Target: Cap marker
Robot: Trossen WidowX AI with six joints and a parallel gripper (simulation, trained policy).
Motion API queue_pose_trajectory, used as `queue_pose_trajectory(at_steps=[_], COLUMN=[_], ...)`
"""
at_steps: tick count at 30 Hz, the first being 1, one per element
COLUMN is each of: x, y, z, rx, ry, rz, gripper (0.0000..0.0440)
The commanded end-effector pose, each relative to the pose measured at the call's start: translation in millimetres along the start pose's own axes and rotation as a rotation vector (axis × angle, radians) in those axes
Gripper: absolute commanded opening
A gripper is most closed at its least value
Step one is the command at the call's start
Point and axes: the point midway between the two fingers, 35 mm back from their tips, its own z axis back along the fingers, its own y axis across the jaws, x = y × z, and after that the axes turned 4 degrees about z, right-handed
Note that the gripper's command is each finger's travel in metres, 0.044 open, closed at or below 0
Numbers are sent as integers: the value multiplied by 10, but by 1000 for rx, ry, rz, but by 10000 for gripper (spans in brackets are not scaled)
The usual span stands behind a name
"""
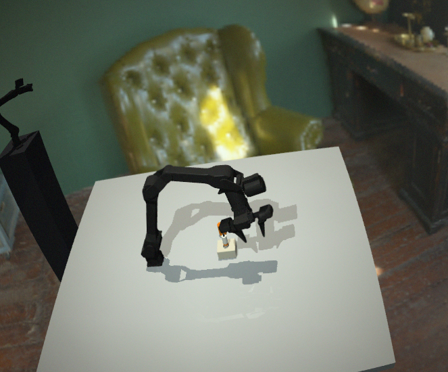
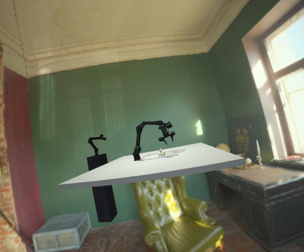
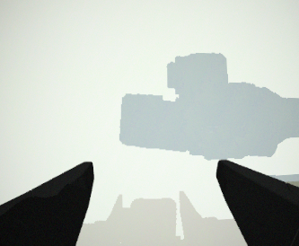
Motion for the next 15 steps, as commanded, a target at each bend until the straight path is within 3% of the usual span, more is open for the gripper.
queue_pose_trajectory(at_steps=[1, 15], x=[-141, -684], y=[-15, -158], z=[24, 134], rx=[-12, -74], ry=[30, 140], rz=[9, 54], gripper=[319, 324])
